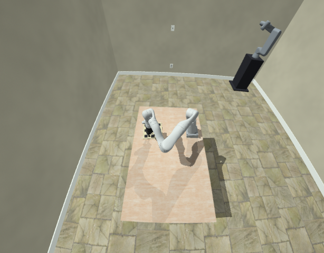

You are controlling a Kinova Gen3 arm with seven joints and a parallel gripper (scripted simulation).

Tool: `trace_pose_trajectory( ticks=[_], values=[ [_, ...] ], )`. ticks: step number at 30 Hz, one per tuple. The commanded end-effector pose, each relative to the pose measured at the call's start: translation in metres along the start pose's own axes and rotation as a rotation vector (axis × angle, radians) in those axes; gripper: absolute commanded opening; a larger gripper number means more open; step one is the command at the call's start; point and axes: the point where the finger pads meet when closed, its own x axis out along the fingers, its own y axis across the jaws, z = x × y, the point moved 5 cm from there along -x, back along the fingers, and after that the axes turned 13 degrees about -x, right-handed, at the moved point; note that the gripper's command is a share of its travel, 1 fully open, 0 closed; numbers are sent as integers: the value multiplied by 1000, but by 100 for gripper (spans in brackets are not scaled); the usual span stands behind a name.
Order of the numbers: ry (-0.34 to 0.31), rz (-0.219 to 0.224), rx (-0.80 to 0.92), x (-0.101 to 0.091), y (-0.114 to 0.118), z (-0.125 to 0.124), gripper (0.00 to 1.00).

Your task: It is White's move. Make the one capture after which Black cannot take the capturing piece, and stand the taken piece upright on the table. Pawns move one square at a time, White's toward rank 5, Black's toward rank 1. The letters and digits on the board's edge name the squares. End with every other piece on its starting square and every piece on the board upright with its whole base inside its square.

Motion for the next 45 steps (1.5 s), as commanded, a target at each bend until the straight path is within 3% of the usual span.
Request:
trace_pose_trajectory(
  ticks=[1,13,28,45],
  values=[
    [1,-1,0,-1,0,0,73],
    [1,-1,0,3,0,0,73],
    [1,-1,0,33,0,0,73],
    [1,-1,0,37,0,0,73]
  ],
)
